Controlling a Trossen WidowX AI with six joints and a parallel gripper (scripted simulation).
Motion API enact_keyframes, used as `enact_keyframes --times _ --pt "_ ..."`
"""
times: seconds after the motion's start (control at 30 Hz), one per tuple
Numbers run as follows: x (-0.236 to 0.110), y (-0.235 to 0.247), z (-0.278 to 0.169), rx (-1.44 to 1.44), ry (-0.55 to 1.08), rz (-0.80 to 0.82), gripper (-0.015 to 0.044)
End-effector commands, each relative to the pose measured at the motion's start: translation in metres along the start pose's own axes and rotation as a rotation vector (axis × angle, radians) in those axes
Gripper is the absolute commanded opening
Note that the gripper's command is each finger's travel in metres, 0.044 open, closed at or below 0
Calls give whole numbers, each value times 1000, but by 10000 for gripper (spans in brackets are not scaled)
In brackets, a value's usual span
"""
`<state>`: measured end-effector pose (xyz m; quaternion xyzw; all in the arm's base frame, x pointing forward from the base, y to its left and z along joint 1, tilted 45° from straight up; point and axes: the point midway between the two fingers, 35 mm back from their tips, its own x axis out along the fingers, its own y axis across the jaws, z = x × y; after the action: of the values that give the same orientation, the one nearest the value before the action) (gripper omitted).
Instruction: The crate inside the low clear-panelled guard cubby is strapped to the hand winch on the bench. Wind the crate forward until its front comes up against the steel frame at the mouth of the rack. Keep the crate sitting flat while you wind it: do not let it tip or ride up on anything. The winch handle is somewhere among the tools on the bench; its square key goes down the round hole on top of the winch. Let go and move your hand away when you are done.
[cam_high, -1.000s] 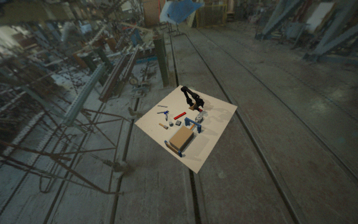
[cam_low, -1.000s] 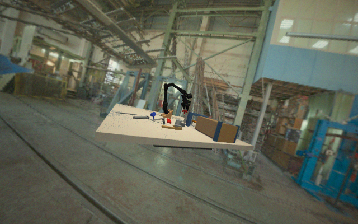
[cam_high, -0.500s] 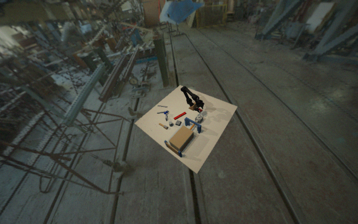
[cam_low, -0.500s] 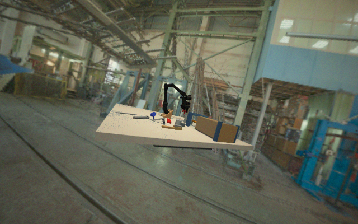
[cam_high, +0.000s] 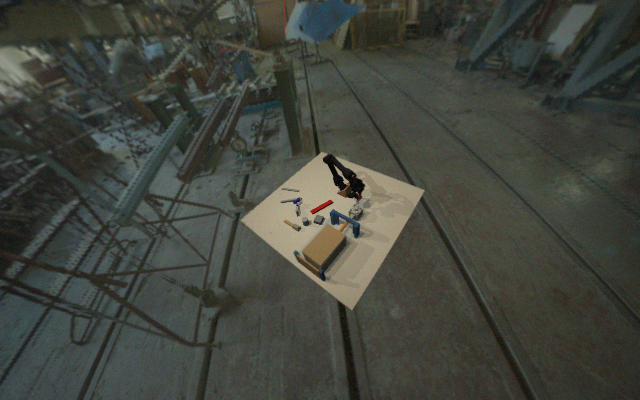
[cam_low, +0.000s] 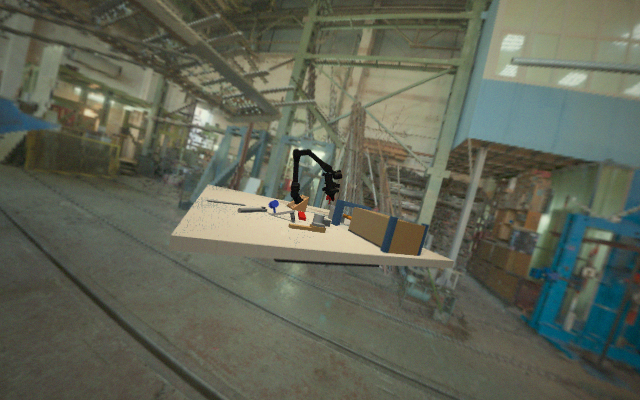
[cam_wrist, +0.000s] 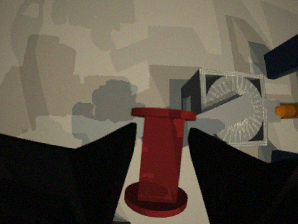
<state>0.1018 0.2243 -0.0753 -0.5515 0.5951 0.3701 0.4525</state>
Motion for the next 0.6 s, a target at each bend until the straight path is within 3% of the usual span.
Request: enact_keyframes --times 0.0,0.1,0.2,0.57 --pt "0 0 0 0 0 0 99" --pt "0 0 0 0 0 0 20" --pt "0 0 0 0 0 0 0" --pt "4 0 -2 -3 1 -3 0"
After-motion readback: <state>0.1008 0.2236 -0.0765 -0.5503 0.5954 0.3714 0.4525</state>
